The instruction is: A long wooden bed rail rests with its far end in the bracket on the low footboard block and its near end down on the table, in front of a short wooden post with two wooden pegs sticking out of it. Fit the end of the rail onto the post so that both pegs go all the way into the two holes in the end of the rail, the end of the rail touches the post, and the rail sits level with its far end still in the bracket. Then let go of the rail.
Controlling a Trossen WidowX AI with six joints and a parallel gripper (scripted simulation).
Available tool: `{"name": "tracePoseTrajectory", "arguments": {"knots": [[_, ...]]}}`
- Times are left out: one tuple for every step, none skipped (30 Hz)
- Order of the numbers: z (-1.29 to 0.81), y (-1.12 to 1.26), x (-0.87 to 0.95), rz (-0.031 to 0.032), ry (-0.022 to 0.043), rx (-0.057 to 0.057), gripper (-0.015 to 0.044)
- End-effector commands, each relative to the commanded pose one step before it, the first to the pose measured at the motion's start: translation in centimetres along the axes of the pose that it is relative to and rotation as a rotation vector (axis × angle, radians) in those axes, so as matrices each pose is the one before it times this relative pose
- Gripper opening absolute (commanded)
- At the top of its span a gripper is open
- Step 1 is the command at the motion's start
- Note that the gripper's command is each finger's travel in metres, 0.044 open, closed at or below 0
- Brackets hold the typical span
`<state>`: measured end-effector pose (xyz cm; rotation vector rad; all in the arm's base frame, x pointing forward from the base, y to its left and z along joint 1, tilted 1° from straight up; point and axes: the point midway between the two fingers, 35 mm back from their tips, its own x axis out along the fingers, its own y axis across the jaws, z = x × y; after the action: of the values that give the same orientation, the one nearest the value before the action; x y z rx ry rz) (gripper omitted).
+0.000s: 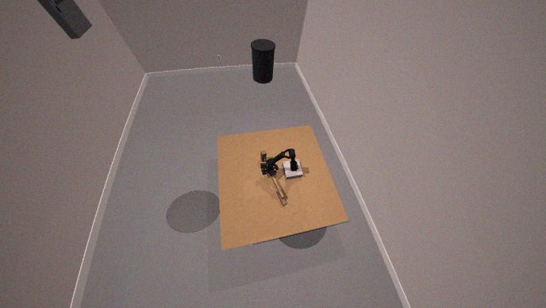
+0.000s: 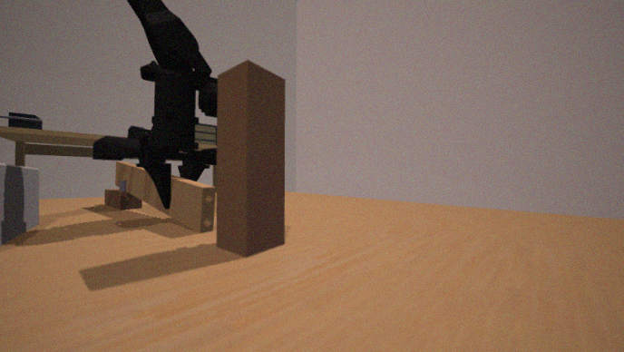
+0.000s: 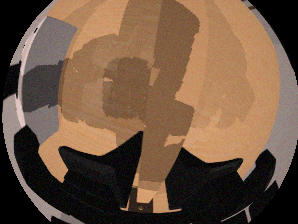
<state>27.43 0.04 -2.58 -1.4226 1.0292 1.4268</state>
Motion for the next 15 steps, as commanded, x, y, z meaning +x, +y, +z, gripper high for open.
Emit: {"name": "tracePoseTrajectory", "arguments": {"knots": [[-0.052,-0.003,0.024,-0.00003,0.00418,0.0015,0.0000],[0.000,0.000,0.000,0.00000,0.00000,0.0000,0.0000],[0.000,0.000,0.000,0.00000,0.00000,0.0000,0.0000],[0.000,0.000,0.000,0.00000,0.00000,0.0000,0.0000],[0.000,0.000,0.000,0.00000,0.00000,0.0000,0.0000],[0.000,0.000,0.000,0.00000,0.00000,0.0000,0.0000],[0.000,0.000,0.000,0.00000,0.00000,0.0000,0.0000],[0.034,0.002,-0.037,0.00000,-0.00002,0.0000,0.0000],[0.021,0.001,-0.055,0.00000,-0.00001,0.0000,0.0000],[0.008,0.000,-0.052,0.00000,0.00000,0.0000,0.0000],[0.003,0.000,-0.050,0.00000,0.00000,0.0000,0.0000],[0.001,0.000,-0.050,0.00000,0.00000,0.0000,0.0000],[0.000,-0.001,-0.050,0.00000,0.00000,0.0000,0.0000],[0.000,-0.001,-0.050,0.00000,0.00000,0.0000,0.0000],[0.000,-0.003,-0.050,-0.00001,0.00000,0.0000,0.0000]]}}
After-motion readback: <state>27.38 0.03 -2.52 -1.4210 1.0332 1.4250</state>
